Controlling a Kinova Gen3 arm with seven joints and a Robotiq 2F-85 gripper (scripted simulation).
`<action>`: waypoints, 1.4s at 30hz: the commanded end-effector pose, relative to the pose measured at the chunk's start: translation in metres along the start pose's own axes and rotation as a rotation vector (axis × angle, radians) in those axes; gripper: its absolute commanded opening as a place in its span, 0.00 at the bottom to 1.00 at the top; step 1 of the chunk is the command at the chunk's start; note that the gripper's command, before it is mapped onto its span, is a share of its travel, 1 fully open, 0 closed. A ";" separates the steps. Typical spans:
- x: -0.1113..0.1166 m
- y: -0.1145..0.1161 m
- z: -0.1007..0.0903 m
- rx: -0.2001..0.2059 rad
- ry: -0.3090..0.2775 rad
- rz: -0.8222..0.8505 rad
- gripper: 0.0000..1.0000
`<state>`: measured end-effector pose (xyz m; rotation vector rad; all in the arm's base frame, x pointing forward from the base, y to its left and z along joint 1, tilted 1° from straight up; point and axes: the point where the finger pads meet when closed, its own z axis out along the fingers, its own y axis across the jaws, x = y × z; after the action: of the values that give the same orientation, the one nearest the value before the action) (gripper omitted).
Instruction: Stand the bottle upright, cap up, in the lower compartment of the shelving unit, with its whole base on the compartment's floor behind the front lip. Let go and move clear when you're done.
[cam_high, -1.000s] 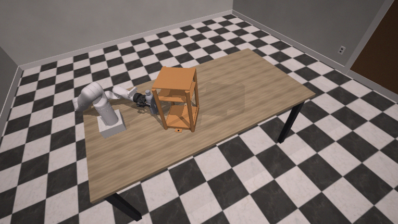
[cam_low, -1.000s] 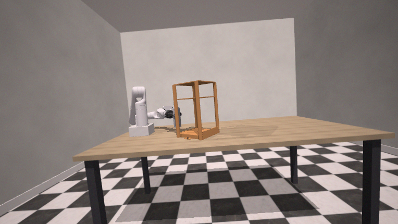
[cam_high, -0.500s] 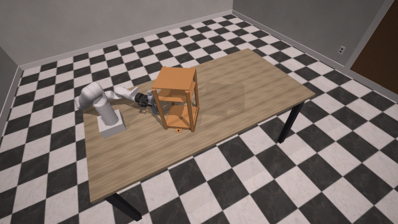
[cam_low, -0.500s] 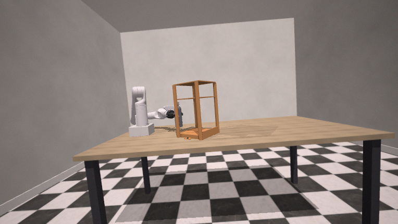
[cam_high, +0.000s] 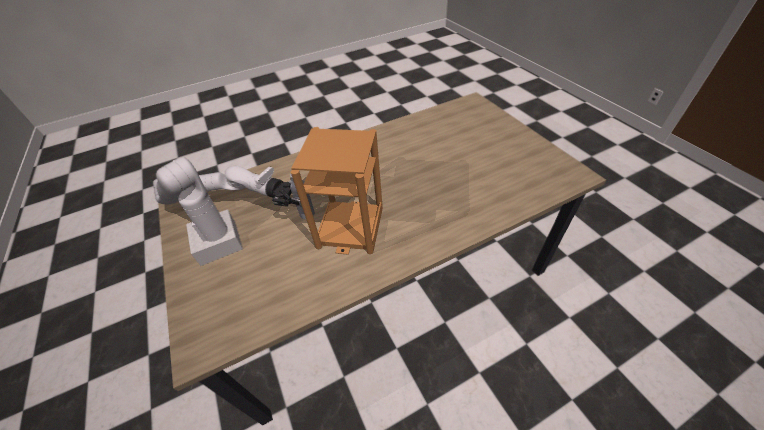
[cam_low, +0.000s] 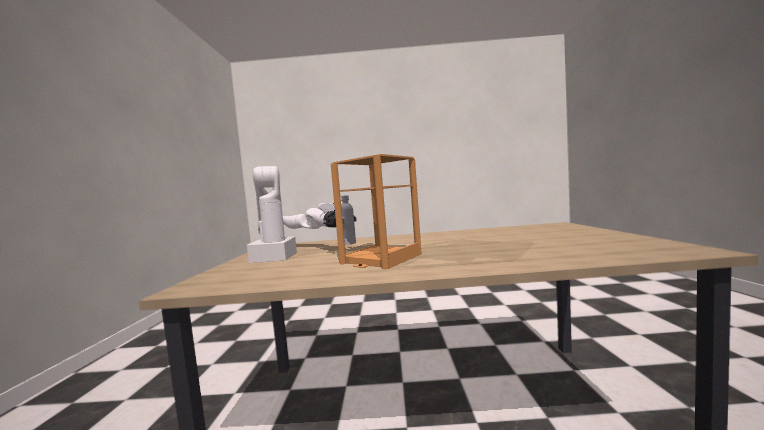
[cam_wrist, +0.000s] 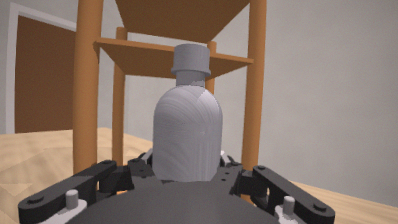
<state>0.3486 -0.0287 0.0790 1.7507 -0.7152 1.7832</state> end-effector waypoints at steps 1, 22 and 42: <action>0.000 0.003 0.010 -0.018 -0.001 0.001 0.00; 0.000 -0.010 0.063 -0.018 -0.001 0.000 0.00; 0.000 -0.019 0.101 -0.018 -0.001 0.000 0.00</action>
<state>0.4337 -0.0773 0.0819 1.7423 -0.7050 1.7859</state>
